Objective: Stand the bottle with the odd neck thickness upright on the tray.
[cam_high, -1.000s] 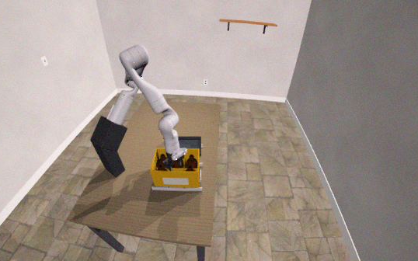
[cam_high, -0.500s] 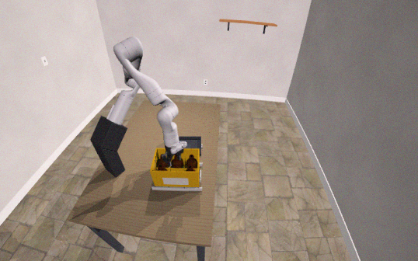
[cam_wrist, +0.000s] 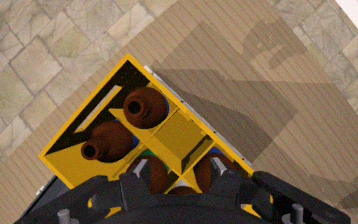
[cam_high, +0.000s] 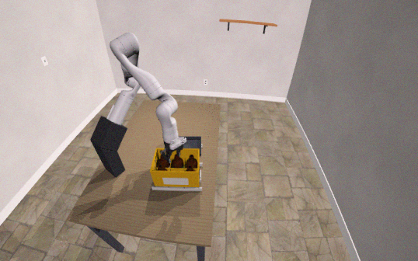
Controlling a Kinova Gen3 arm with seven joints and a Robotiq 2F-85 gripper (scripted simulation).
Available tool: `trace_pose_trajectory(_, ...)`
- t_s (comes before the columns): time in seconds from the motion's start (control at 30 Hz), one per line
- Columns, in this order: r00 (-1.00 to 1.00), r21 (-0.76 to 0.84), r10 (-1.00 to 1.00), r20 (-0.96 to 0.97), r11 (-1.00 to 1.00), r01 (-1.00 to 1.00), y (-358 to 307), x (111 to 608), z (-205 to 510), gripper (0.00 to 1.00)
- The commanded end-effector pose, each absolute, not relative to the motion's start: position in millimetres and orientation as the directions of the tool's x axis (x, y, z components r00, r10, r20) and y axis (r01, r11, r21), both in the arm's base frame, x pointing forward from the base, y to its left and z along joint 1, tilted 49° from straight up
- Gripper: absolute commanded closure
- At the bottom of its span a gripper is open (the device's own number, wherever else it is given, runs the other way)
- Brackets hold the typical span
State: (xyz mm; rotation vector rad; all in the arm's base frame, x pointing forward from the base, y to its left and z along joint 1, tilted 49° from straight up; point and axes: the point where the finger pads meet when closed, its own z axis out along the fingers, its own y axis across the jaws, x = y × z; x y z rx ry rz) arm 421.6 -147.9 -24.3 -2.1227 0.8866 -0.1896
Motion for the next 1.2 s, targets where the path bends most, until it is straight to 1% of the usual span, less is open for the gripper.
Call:
trace_pose_trajectory(0.0, 0.739, -0.733, -0.655, -0.157, -0.424, -0.531, -152.5, 420.5, -21.6, 0.36)
trace_pose_trajectory(0.1, 0.739, -0.733, -0.655, -0.157, -0.424, -0.531, -152.5, 420.5, -21.5, 0.36)
trace_pose_trajectory(0.13, 0.739, -0.733, -0.655, -0.157, -0.424, -0.531, -152.5, 420.5, -21.5, 1.00)
trace_pose_trajectory(1.17, 0.739, -0.733, -0.655, -0.157, -0.424, -0.531, -152.5, 420.5, -21.5, 1.00)
